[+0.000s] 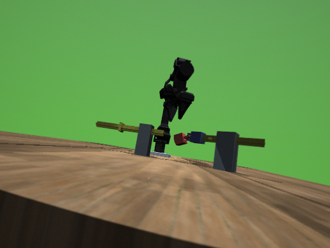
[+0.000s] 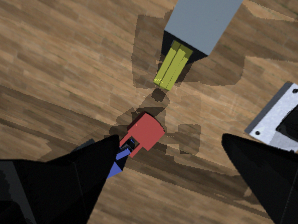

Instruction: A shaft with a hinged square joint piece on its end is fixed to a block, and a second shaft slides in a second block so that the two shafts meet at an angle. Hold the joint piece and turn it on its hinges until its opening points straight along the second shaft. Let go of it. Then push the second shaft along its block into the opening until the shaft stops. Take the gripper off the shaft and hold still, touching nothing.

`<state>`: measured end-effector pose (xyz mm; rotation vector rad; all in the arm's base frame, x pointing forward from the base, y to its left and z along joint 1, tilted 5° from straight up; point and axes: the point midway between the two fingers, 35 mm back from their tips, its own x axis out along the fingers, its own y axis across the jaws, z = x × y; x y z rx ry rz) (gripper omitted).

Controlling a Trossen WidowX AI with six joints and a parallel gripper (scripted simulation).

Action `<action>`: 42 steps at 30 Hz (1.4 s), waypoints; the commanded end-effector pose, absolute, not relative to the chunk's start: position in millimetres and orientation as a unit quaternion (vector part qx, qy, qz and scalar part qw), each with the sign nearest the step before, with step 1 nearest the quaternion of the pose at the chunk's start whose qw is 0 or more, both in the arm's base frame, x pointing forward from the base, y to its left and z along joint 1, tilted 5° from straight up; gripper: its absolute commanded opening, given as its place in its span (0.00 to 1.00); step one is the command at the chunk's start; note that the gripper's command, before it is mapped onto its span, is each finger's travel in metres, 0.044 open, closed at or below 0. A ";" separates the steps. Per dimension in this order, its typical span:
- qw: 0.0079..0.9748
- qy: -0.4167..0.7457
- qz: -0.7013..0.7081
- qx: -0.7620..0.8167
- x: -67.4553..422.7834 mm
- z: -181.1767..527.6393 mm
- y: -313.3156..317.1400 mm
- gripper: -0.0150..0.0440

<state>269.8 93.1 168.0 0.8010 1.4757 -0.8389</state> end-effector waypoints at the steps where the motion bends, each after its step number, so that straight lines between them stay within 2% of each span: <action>1: 0.571 0.609 -0.399 0.378 270.1 166.7 92.3 1.00; 25: 0.406 0.430 -0.588 0.552 269.8 158.5 91.4 1.00; 33: 0.400 0.424 -0.592 0.556 270.0 155.8 91.5 1.00; 42: 0.400 0.424 -0.592 0.556 270.5 121.8 92.2 1.00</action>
